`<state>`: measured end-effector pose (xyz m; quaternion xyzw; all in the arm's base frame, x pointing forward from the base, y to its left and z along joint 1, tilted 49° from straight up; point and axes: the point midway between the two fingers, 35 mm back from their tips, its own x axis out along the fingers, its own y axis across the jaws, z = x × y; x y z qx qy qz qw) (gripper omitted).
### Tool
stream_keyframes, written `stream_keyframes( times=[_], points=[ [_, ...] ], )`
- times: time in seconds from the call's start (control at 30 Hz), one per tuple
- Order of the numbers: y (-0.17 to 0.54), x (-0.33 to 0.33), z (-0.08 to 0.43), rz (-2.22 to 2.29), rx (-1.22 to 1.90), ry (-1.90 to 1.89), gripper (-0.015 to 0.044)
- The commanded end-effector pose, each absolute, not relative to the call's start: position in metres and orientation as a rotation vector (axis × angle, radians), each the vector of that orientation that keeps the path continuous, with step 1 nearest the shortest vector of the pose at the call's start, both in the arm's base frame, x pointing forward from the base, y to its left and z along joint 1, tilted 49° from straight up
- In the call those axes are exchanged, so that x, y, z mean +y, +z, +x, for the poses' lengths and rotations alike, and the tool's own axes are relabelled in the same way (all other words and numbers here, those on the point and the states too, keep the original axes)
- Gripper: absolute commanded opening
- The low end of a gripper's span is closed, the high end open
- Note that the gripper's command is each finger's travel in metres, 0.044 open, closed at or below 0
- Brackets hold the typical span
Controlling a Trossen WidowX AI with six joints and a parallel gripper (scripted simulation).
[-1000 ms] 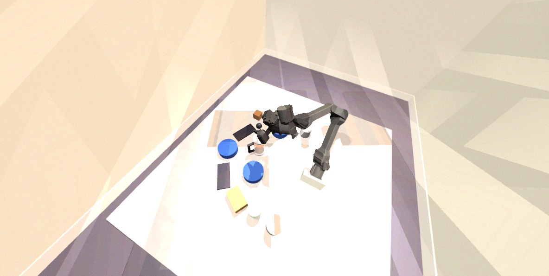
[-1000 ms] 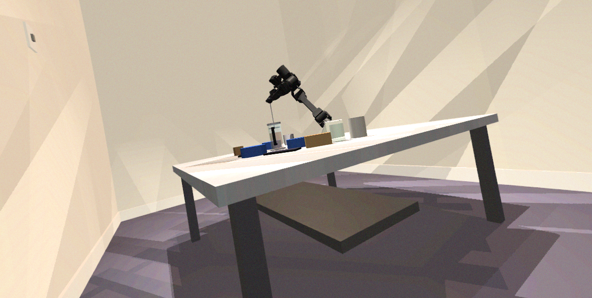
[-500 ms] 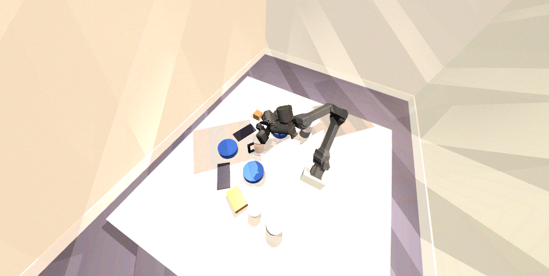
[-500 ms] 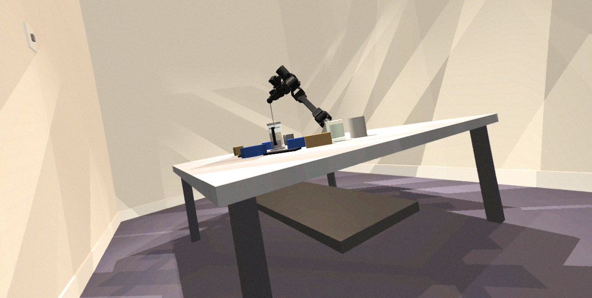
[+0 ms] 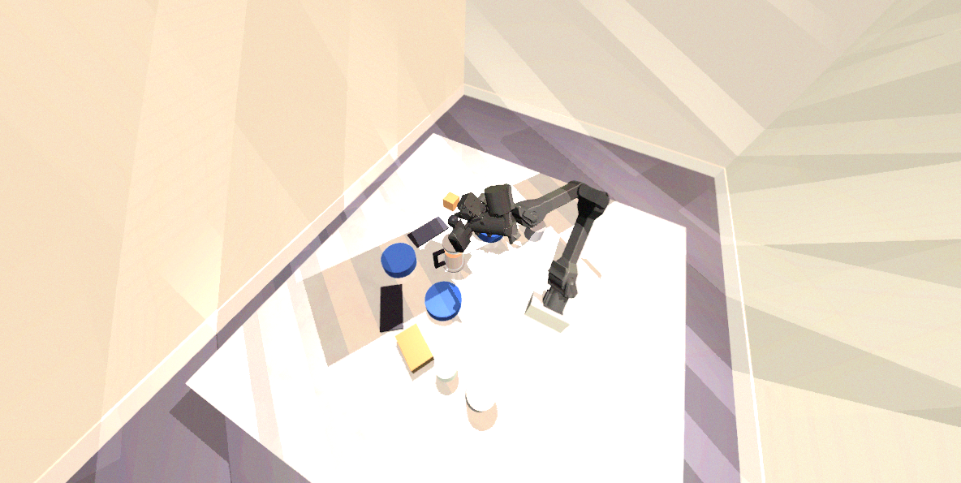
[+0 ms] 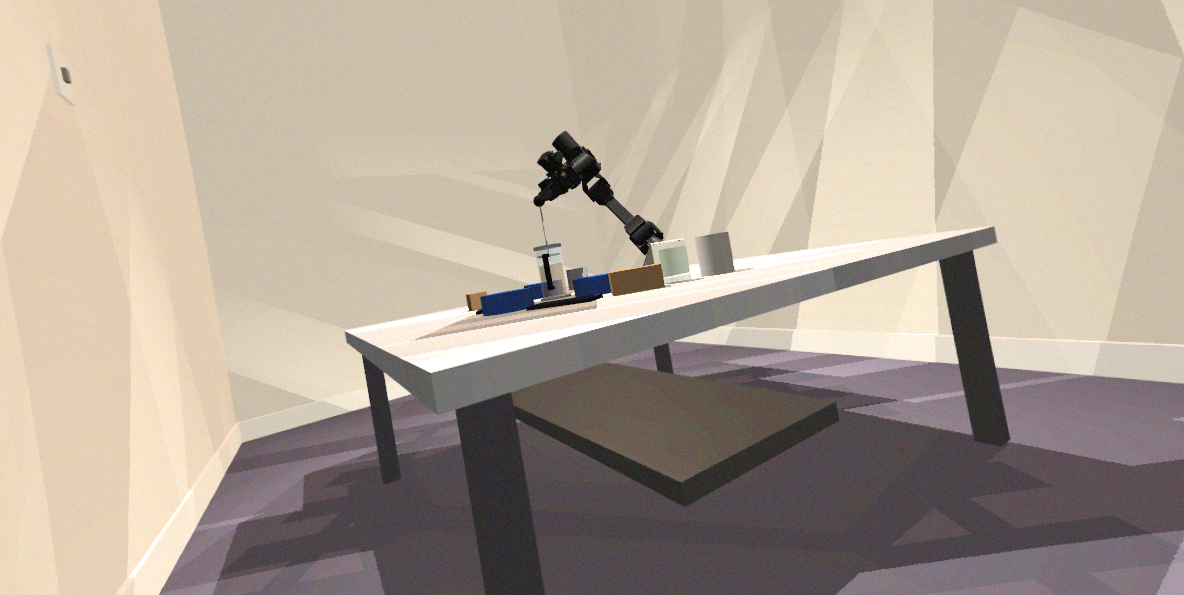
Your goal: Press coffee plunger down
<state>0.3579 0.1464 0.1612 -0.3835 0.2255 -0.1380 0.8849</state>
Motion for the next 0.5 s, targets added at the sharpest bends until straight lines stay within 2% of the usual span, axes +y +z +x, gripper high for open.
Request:
stream_keyframes(
  times=[0.0,0.47],
  points=[
    [0.154,0.14,0.359,-0.799,0.478,-0.287,0.013],
    [0.137,0.125,0.362,-0.797,0.481,-0.286,0.013]
  ],
)
